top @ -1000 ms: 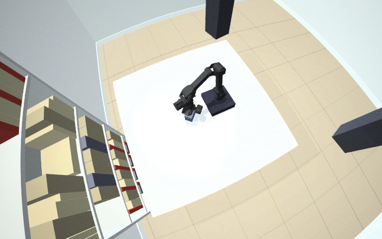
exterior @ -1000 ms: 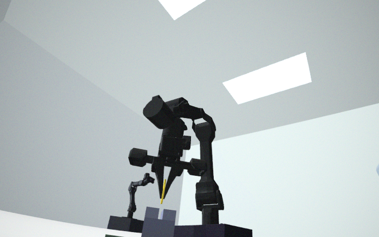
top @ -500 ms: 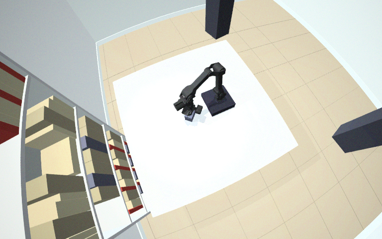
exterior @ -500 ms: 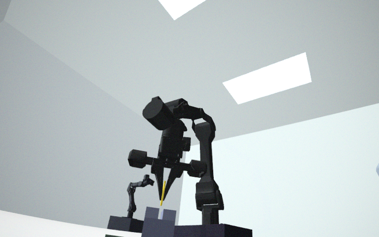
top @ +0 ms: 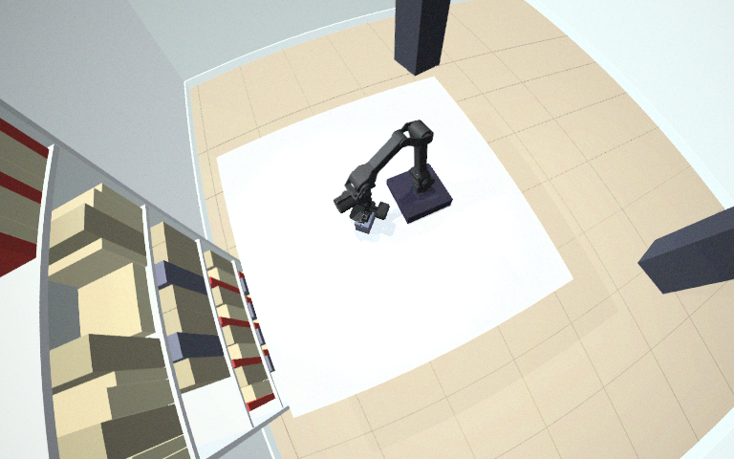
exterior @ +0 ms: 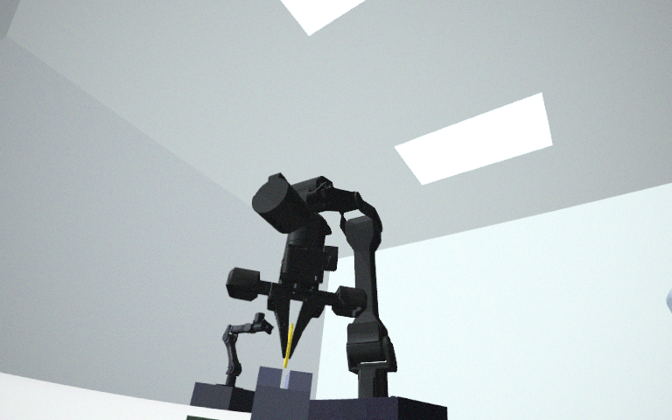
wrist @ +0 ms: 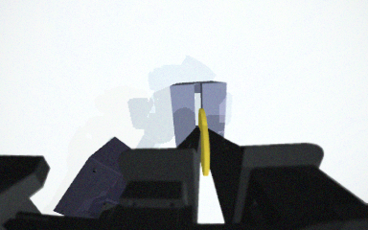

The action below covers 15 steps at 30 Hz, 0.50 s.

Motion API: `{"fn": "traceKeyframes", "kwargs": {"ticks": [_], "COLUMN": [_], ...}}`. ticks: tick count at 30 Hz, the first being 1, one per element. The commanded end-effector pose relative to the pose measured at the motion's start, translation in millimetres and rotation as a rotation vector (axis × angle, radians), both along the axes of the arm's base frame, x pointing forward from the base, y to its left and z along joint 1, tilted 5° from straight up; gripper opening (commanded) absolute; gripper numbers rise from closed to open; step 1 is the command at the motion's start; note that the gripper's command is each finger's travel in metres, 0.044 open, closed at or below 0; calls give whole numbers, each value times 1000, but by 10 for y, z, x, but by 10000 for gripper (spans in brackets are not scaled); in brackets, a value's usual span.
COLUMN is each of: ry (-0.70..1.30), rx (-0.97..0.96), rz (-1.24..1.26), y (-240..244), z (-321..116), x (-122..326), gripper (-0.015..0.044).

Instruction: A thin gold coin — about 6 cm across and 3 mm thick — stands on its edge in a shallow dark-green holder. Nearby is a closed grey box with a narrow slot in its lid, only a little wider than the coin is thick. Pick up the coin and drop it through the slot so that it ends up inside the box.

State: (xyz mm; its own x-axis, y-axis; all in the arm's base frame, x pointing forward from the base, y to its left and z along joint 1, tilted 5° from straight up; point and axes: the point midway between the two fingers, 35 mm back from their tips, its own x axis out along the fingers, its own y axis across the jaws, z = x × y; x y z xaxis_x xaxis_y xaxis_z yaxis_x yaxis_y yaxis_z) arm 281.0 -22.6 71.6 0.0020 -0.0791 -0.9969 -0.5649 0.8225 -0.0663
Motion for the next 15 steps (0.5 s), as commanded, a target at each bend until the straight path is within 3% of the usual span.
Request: {"fn": "traceKeyframes", "kwargs": {"ticks": [1,12,15], "ry": [5,5,0], "rx": [0,0,0], "rz": [4,4,-1], "y": [-1,-3,-3], "z": [-28,-57,-32], "x": [-1,-1,1], "gripper": [0,0,79]}}
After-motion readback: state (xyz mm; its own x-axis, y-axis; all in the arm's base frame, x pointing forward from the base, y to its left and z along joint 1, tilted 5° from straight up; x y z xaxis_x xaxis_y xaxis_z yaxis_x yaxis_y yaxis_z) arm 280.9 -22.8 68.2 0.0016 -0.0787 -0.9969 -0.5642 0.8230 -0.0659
